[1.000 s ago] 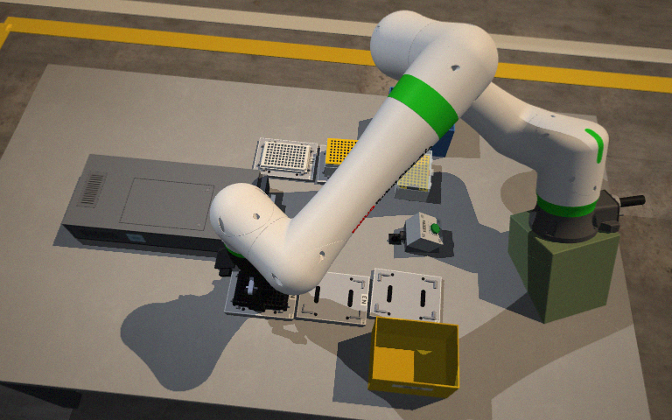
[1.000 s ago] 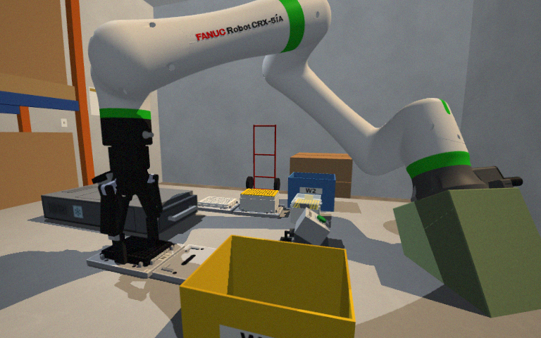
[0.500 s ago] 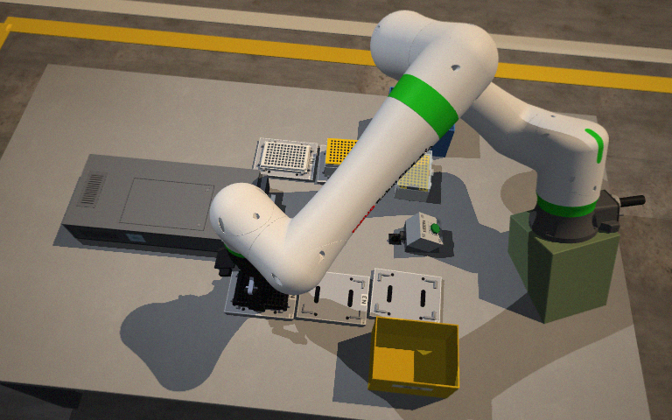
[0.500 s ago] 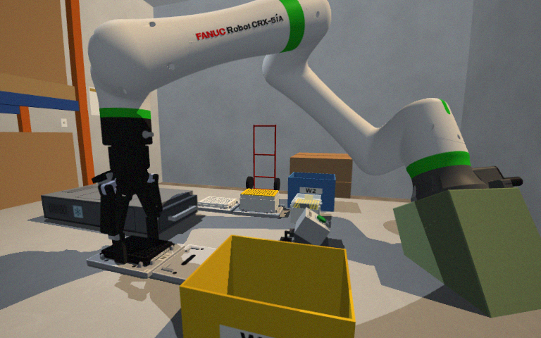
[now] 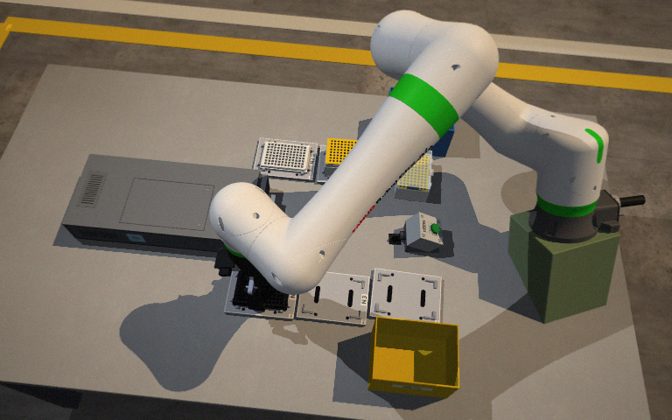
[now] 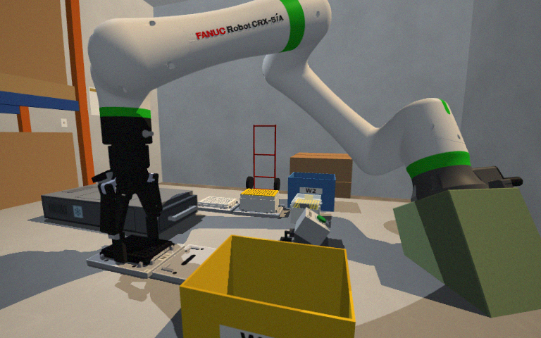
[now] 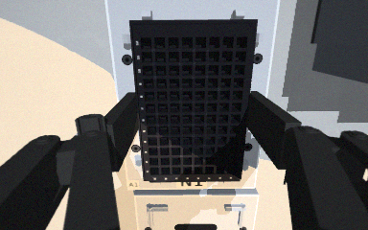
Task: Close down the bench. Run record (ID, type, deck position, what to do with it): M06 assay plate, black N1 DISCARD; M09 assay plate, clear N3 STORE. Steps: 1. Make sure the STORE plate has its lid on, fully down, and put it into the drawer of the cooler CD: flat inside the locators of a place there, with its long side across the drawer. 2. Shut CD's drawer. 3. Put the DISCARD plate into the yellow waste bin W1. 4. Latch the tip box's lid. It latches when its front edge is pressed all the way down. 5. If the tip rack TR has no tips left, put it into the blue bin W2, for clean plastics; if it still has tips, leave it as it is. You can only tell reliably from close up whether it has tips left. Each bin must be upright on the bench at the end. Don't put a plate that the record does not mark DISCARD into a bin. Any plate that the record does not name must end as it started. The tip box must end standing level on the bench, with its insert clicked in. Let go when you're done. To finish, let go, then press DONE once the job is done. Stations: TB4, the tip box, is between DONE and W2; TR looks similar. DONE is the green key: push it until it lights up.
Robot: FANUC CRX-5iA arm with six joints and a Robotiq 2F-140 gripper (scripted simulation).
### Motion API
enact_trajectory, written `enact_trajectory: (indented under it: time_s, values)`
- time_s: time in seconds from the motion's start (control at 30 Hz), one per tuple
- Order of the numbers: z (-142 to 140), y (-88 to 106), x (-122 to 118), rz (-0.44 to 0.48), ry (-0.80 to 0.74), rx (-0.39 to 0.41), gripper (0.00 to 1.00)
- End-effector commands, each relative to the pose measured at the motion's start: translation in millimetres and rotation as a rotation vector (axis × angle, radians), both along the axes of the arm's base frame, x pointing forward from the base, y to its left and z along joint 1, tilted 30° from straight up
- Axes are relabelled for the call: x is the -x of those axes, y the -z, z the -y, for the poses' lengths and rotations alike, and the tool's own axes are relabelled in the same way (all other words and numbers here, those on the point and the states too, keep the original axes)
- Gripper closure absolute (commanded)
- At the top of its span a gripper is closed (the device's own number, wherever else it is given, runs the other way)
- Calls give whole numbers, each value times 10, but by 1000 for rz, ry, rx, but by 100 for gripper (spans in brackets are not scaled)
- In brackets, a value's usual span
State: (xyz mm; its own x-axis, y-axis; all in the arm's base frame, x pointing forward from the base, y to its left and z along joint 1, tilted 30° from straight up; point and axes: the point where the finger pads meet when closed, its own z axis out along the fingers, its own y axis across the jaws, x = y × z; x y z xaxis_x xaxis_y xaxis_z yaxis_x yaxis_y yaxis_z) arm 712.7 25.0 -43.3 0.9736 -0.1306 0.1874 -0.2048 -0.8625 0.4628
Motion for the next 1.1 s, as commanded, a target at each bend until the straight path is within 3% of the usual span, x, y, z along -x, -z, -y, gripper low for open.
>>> enact_trajectory:
  time_s: [0.0, 0.7, 1.07]
  values:
    - [-12, -18, -6, 2, -1, 0, 90]
    - [-39, -67, 0, 2, -1, 0, 90]
    - [-111, -194, 16, 2, -1, 0, 90]
